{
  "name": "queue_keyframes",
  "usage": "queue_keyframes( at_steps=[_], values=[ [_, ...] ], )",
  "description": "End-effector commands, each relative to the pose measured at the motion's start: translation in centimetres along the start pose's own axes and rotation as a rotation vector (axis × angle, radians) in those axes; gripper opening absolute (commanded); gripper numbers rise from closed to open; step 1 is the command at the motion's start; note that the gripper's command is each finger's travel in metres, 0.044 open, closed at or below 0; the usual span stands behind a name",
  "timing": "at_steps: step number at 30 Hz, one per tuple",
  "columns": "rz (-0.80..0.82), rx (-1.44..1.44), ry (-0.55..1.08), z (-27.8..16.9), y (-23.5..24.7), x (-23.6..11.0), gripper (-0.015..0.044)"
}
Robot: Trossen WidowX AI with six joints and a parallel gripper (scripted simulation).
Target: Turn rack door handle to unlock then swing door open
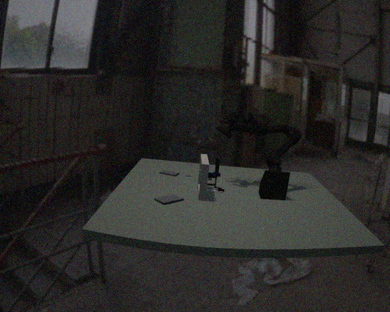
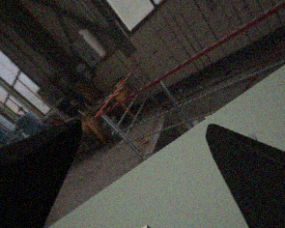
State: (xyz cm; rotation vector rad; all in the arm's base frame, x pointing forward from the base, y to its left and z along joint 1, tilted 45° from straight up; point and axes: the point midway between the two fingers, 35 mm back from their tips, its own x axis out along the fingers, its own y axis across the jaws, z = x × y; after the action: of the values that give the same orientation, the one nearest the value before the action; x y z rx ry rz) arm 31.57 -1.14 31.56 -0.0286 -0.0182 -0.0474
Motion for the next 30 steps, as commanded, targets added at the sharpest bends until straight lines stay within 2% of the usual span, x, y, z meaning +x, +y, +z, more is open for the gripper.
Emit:
queue_keyframes(
  at_steps=[1,4,5,17,30],
  values=[
    [0.0,0.001,0.005,-0.1,0.0,0.1,0.0374],
    [-0.006,0.016,0.07,-1.1,0.2,0.8,0.0295],
    [-0.008,0.021,0.098,-1.5,0.3,1.1,0.0292],
    [-0.064,0.06,0.429,-6.7,1.5,3.7,0.0292],
    [-0.159,0.027,0.767,-12.0,2.6,4.4,0.0292]
  ],
)
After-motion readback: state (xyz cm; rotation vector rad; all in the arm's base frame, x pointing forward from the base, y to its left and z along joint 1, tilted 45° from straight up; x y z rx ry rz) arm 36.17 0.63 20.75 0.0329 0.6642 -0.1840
